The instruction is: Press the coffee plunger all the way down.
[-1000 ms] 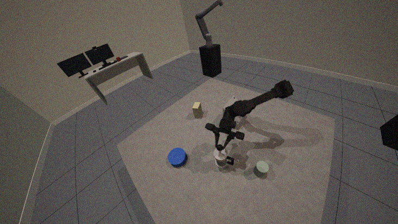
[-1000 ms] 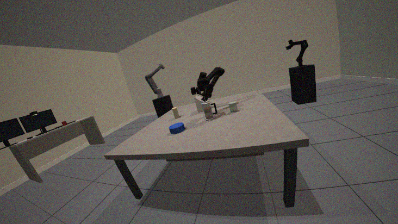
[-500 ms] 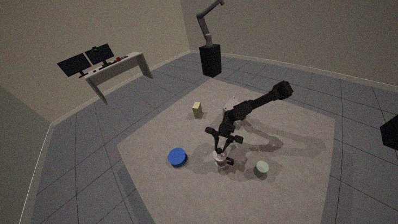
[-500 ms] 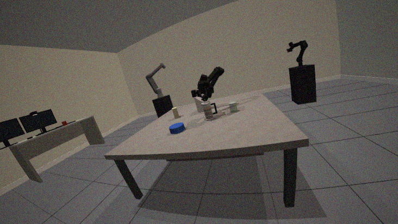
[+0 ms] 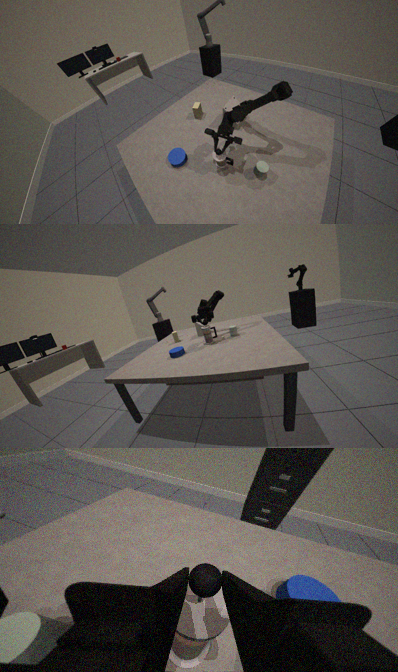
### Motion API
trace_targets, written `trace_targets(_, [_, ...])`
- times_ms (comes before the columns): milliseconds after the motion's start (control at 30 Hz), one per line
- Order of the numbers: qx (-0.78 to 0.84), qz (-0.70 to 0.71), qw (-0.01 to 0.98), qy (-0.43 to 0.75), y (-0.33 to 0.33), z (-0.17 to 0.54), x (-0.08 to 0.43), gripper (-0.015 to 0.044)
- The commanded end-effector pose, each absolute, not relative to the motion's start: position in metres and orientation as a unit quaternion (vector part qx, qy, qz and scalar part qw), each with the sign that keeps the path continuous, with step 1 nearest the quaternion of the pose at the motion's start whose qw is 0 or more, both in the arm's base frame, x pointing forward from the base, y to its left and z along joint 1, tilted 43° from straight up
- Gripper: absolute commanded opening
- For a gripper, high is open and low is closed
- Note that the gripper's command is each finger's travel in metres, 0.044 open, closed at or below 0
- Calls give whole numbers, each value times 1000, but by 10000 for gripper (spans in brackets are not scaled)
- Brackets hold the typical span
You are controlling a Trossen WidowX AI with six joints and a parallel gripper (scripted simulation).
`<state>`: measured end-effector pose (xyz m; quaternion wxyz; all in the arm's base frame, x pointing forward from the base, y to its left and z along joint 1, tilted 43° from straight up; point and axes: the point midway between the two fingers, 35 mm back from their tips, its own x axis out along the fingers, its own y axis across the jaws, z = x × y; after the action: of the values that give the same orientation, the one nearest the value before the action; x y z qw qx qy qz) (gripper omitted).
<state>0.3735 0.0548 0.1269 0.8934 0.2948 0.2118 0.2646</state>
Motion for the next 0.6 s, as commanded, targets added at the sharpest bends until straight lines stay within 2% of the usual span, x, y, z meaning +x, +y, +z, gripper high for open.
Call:
trace_targets(0, [301, 271, 886, 226, 60, 120, 372, 125])
trace_targets(567, [301, 271, 886, 226, 59, 120, 375, 125])
